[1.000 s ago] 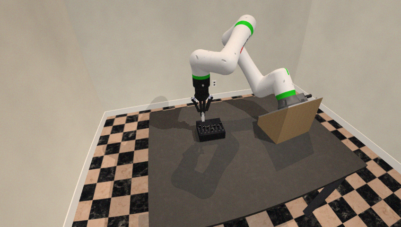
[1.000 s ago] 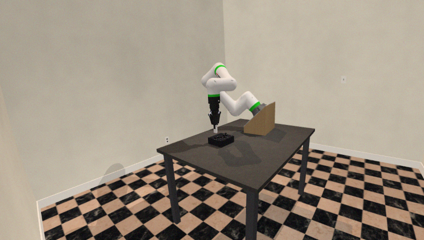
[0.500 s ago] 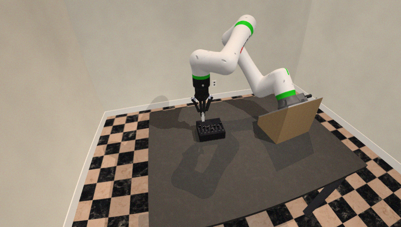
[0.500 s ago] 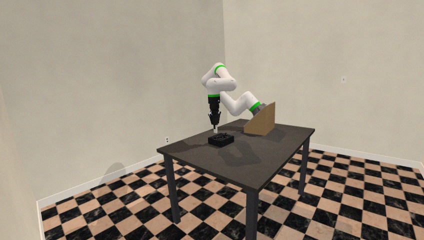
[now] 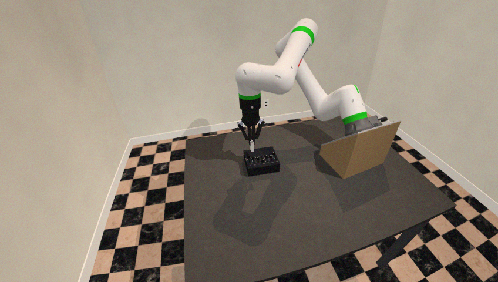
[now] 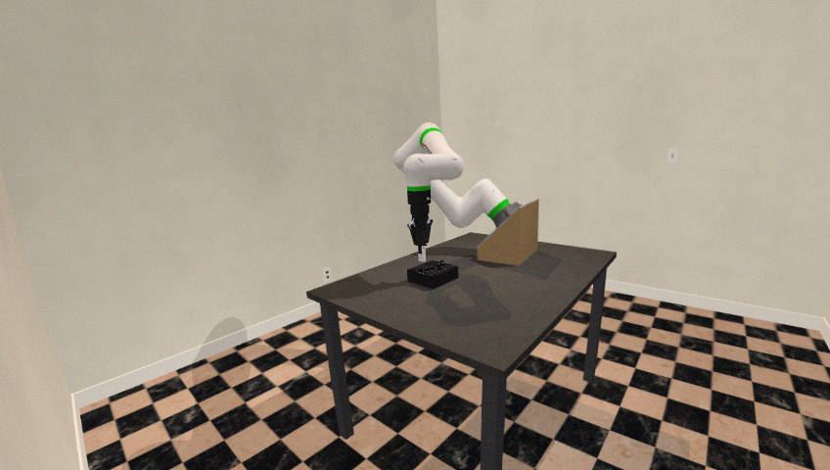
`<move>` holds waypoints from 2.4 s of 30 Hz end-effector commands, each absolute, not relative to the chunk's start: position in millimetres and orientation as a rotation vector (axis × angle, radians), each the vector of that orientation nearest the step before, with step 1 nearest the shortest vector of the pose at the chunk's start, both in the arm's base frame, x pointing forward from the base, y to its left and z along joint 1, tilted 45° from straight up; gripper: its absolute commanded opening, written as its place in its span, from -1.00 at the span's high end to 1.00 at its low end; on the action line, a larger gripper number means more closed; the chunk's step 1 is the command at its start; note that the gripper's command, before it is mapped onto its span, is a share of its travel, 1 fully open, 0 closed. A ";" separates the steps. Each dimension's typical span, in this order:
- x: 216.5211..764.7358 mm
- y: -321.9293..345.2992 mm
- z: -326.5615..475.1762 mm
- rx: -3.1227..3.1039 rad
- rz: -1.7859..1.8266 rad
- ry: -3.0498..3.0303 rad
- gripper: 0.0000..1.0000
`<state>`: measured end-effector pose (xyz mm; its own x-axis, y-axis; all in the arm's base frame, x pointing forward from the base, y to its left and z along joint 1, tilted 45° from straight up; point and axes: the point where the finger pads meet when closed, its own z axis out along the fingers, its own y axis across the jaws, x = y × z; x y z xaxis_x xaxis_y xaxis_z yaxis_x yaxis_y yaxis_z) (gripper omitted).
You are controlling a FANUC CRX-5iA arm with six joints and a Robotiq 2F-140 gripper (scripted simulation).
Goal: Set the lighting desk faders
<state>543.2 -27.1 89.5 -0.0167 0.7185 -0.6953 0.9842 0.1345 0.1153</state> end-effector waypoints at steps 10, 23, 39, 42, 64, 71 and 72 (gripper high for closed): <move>544.8 -32.2 84.0 1.641 -0.546 1.793 1.00; 546.1 -37.2 78.8 1.641 -0.546 1.793 1.00; 546.8 -39.7 76.2 1.641 -0.546 1.793 1.00; 546.8 -39.8 76.1 1.641 -0.546 1.793 1.00; 546.8 -39.8 76.1 1.641 -0.546 1.793 1.00; 546.8 -39.8 76.1 1.641 -0.546 1.793 1.00; 546.8 -39.8 76.1 1.641 -0.546 1.793 1.00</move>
